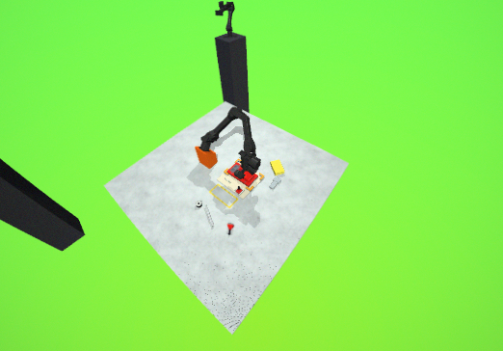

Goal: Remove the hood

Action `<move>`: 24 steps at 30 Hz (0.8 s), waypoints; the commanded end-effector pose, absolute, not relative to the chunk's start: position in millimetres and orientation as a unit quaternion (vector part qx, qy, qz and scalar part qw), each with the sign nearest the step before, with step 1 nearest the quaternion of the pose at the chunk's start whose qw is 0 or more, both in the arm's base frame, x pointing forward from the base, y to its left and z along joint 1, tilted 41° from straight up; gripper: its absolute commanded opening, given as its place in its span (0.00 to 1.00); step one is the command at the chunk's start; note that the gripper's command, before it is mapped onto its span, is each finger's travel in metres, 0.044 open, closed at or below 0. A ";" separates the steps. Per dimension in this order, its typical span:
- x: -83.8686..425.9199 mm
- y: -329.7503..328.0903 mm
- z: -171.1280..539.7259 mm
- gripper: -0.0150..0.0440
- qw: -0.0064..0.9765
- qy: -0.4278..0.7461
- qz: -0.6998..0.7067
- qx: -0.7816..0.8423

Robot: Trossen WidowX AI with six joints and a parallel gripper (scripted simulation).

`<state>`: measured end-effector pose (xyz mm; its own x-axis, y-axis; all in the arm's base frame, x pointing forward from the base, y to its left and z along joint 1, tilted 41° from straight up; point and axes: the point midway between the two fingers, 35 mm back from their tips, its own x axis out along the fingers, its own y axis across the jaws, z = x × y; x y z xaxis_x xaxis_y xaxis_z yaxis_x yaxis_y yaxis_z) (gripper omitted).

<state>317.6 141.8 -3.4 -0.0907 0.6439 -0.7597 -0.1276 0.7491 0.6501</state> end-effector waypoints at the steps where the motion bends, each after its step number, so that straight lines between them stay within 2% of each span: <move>1: 318.8 138.6 -0.5 0.25 0.648 0.675 0.298 0.191; 24: 320.1 128.6 10.9 0.25 0.648 0.675 0.298 0.191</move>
